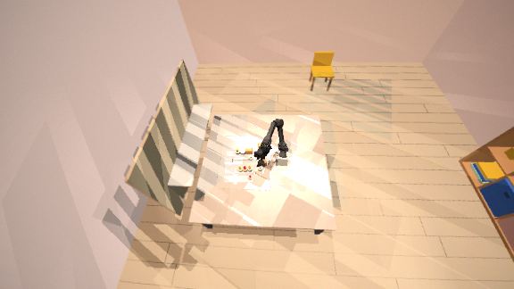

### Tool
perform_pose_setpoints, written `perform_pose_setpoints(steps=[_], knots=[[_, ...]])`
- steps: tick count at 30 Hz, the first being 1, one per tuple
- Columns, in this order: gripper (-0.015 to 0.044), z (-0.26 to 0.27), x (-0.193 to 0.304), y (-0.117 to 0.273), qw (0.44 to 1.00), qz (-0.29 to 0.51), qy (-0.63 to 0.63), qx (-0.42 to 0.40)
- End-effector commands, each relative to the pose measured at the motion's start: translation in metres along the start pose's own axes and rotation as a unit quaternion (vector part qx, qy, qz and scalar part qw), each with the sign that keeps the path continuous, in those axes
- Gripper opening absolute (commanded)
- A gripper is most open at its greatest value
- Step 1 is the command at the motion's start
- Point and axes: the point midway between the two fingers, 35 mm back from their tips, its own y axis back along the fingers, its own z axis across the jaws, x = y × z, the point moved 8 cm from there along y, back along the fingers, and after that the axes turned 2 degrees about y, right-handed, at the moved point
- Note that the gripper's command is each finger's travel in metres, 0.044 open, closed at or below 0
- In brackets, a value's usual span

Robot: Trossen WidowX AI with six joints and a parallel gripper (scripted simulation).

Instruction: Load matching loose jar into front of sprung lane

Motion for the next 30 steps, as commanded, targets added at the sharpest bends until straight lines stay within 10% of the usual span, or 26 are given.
perform_pose_setpoints(steps=[1,30], knots=[[0.044,-0.023,-0.001,-0.063,0.952,0.247,0.153,0.1],[0.044,-0.042,0.034,-0.114,0.932,0.295,0.178,0.109]])
